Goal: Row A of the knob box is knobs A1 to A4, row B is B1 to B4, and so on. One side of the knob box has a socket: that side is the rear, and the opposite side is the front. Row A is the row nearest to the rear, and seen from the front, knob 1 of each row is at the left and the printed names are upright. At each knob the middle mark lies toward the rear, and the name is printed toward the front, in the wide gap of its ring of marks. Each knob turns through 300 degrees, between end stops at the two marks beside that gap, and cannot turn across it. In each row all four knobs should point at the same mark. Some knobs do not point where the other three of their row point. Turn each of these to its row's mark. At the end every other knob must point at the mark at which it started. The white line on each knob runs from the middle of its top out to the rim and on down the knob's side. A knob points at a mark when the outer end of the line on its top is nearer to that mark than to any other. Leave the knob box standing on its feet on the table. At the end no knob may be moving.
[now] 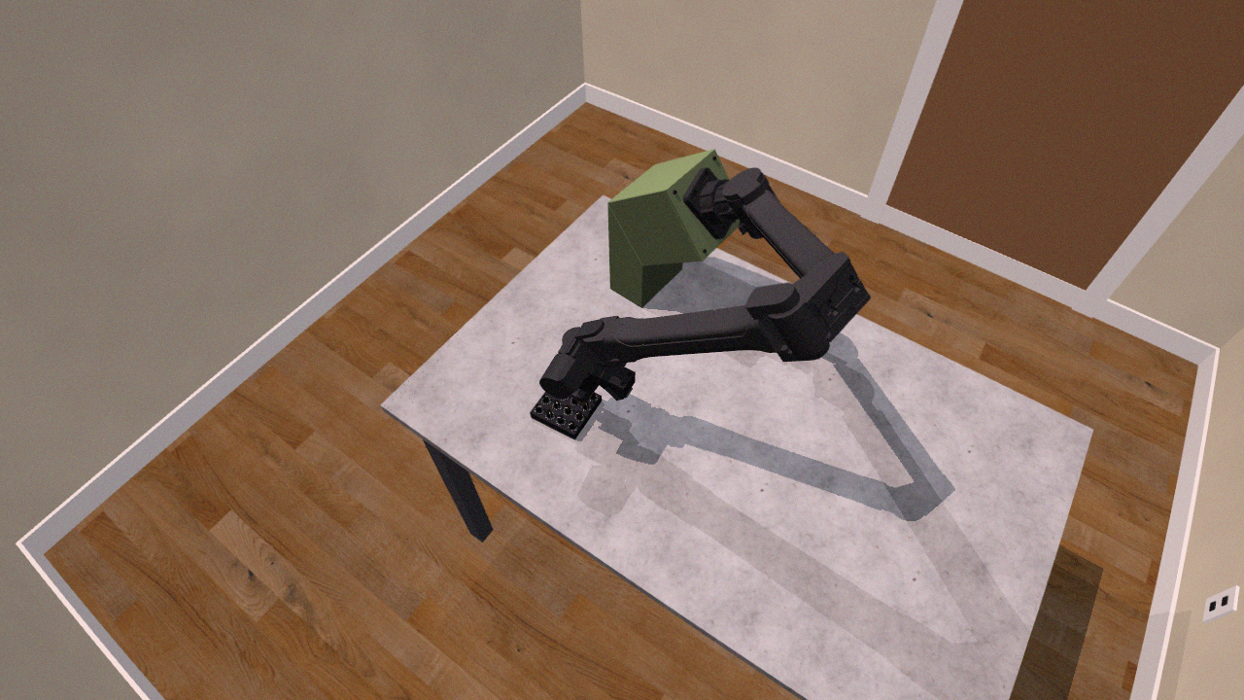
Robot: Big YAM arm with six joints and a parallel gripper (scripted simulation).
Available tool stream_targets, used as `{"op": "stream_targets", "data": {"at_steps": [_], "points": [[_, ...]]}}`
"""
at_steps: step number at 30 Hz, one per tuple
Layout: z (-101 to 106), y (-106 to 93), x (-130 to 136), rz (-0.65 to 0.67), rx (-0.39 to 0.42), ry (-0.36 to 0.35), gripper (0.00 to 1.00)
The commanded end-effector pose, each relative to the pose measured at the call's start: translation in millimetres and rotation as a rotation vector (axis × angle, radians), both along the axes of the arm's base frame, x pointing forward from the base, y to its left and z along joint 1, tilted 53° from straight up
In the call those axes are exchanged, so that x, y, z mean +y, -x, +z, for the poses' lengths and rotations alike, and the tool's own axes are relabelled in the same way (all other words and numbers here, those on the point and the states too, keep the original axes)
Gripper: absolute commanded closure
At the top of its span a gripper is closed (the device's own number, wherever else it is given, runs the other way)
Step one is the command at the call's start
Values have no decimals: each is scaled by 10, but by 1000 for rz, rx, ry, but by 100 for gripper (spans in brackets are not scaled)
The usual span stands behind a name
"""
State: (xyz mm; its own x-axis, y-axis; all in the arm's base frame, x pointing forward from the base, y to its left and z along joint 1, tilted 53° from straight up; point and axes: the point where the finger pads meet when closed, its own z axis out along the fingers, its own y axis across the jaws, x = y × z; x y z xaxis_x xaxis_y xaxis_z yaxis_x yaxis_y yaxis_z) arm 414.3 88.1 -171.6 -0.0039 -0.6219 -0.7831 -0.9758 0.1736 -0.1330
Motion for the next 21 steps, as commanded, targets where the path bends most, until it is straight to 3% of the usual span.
{"op": "stream_targets", "data": {"at_steps": [1, 21], "points": [[-1, -5, -28, 3, -21, 2, 80], [-60, -1, 78, 7, -1, -1, 80]]}}
